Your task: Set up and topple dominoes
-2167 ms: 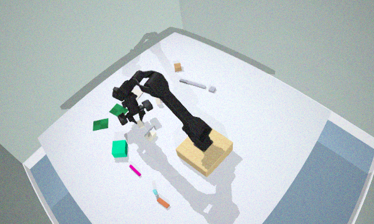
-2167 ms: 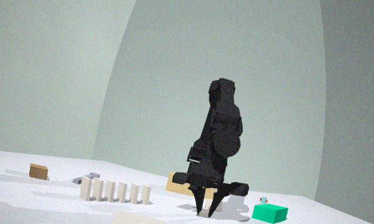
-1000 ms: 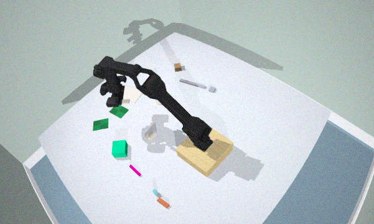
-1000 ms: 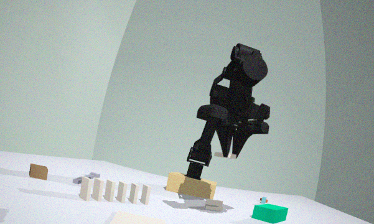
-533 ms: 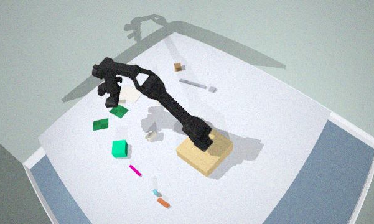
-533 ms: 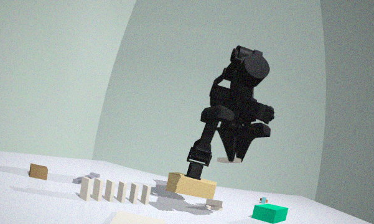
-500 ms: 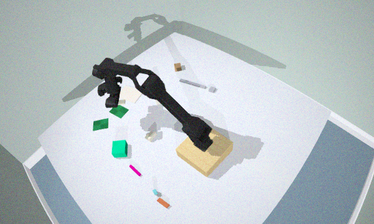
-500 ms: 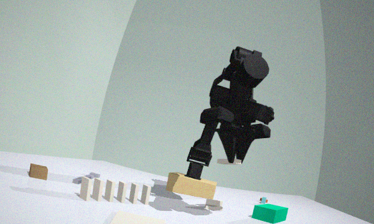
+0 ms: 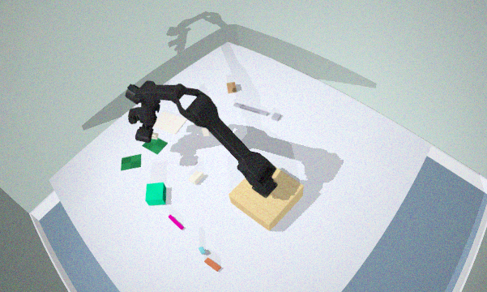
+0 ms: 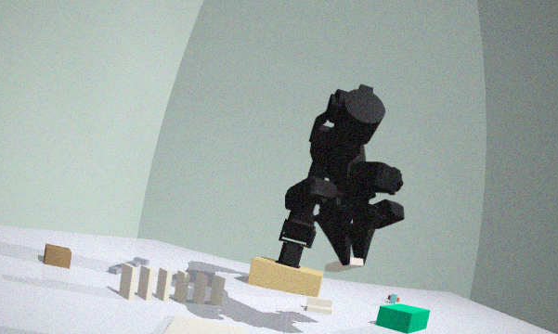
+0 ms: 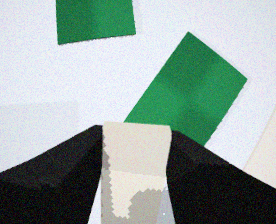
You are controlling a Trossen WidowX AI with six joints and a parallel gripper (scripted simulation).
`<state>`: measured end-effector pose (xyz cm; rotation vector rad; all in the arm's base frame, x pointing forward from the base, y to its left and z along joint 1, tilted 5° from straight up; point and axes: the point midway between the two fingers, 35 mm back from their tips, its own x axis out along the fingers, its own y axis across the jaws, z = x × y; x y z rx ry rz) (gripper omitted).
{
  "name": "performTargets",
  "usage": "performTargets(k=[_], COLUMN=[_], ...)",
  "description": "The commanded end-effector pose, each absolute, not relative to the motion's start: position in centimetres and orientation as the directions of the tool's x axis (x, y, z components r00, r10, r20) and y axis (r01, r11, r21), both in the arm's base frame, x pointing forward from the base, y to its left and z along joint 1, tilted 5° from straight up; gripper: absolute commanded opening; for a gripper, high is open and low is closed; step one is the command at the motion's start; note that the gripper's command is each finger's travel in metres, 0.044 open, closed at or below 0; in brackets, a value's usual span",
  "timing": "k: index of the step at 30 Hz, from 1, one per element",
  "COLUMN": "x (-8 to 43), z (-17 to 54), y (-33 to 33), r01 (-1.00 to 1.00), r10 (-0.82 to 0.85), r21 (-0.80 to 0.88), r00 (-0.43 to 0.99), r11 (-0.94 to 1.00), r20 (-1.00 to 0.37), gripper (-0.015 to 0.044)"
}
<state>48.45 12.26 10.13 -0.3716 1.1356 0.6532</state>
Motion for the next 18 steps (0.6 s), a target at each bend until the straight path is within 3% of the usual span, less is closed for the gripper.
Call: performTargets(k=[1, 18], x=[49.1, 51.5], z=[9.7, 7.9], y=[12.2, 11.9], r01=[-0.634, -0.595], r10=[0.319, 0.446], r21=[0.059, 0.093], r00=[0.305, 0.481], r11=[0.771, 0.798], r20=[-0.897, -0.755], gripper=[0.0107, 0.0107])
